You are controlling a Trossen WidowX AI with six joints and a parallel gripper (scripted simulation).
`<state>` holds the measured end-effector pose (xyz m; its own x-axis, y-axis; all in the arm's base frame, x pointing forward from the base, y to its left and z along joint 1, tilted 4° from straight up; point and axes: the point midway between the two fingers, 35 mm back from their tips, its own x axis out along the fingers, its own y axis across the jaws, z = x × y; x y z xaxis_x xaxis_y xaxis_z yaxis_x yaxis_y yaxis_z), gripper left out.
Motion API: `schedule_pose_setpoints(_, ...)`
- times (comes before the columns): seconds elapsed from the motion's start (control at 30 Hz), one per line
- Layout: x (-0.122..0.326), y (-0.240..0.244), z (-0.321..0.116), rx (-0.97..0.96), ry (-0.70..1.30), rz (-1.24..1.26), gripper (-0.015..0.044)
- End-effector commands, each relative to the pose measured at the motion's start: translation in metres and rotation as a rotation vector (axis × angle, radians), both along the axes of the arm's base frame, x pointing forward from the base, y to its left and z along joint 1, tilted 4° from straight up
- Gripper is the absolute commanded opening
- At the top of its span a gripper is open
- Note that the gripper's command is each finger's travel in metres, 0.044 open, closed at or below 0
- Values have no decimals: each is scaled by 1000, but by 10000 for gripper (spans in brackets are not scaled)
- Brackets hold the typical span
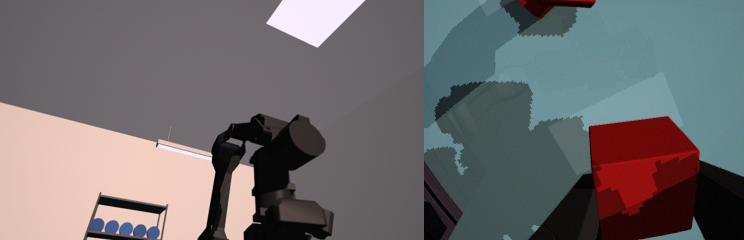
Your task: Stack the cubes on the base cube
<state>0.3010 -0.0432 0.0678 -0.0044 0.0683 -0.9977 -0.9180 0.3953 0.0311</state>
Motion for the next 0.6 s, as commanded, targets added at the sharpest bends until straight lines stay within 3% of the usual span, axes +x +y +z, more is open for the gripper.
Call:
schedule_pose_setpoints(0.0,0,7,1,-5,8,-97,105)
schedule_pose_setpoints(0.57,-1,39,0,-5,40,-582,105)
